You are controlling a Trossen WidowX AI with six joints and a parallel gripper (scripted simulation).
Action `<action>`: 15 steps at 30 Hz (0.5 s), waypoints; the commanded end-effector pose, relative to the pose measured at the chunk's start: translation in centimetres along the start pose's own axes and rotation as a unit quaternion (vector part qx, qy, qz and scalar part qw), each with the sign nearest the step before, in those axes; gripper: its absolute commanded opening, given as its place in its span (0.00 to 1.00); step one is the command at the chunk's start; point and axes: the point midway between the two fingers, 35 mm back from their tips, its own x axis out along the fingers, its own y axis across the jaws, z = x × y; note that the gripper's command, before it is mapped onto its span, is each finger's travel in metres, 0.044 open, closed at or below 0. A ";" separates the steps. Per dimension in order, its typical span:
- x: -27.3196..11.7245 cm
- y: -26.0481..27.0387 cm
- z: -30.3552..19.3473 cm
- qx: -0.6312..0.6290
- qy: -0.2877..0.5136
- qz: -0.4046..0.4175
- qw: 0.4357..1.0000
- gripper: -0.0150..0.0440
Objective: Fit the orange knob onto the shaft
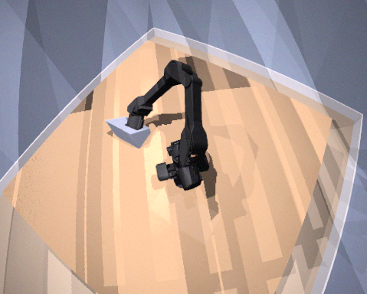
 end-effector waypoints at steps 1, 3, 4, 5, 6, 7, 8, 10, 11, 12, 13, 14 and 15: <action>0.1 0.1 0.0 -0.002 0.000 0.000 1.000 0.25; 0.1 0.1 0.0 -0.002 0.000 0.000 1.000 0.25; 0.2 0.2 0.0 -0.002 0.000 0.000 1.000 0.25; 0.2 0.2 0.0 -0.002 0.000 0.000 1.000 0.25; 0.2 0.2 0.1 -0.002 0.000 0.000 1.000 0.25; 0.2 0.2 0.1 -0.002 0.000 0.000 1.000 0.25; 0.2 0.2 0.1 -0.002 0.000 0.000 1.000 0.25; 0.3 0.2 0.1 -0.002 0.000 0.000 1.000 0.25; 0.3 0.2 0.1 -0.002 0.000 0.000 1.000 0.25; 0.3 0.1 0.1 -0.002 0.000 0.000 1.000 0.25; 0.3 0.1 0.1 -0.002 0.000 0.000 1.000 0.25; 0.4 0.1 0.1 -0.002 0.000 0.000 1.000 0.25; 0.3 0.1 0.1 -0.002 0.000 0.000 1.000 0.25</action>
